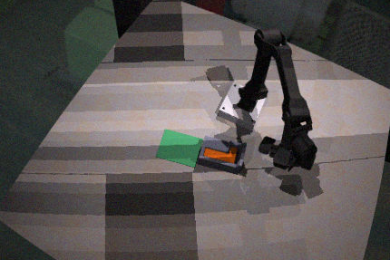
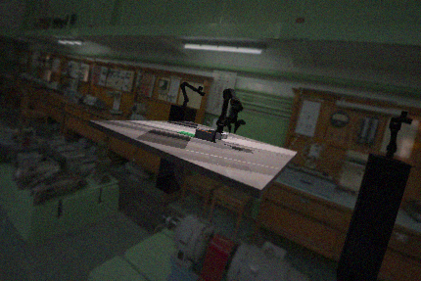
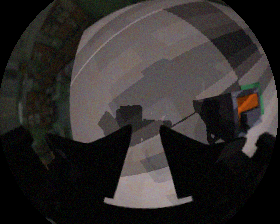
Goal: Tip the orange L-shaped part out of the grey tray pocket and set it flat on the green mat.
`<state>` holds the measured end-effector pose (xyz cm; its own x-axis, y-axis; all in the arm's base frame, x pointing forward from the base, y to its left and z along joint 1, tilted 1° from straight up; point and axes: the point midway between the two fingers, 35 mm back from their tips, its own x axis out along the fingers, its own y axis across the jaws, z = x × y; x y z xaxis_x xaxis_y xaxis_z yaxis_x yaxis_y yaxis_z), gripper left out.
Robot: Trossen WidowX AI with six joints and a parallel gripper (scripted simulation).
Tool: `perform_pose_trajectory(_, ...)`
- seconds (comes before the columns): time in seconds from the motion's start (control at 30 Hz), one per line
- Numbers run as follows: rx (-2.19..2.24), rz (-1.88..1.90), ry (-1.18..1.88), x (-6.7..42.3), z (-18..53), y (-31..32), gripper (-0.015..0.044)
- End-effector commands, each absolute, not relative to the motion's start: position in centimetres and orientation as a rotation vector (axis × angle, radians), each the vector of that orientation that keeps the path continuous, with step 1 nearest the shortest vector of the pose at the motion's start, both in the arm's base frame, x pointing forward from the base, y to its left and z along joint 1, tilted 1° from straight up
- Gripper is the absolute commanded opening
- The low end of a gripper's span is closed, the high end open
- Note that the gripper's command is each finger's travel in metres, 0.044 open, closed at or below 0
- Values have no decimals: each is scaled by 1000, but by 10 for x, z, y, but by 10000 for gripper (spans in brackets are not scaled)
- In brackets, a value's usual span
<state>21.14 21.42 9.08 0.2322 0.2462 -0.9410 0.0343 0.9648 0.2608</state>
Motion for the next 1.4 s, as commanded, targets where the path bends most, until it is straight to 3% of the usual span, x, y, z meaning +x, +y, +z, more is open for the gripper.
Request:
perform_pose_trajectory(0.0, 68, 127, 1385, 233, 104, 160, 180)
perform_pose_trajectory(0.27, -163, 171, 1561, 234, 132, 68, 180)
perform_pose_trajectory(0.53, -165, 173, 1565, 235, 125, 67, 180)
perform_pose_trajectory(0.77, -165, 173, 1565, 234, 60, 67, 180)
perform_pose_trajectory(1.37, -165, 173, 1565, 234, 39, 67, 180)
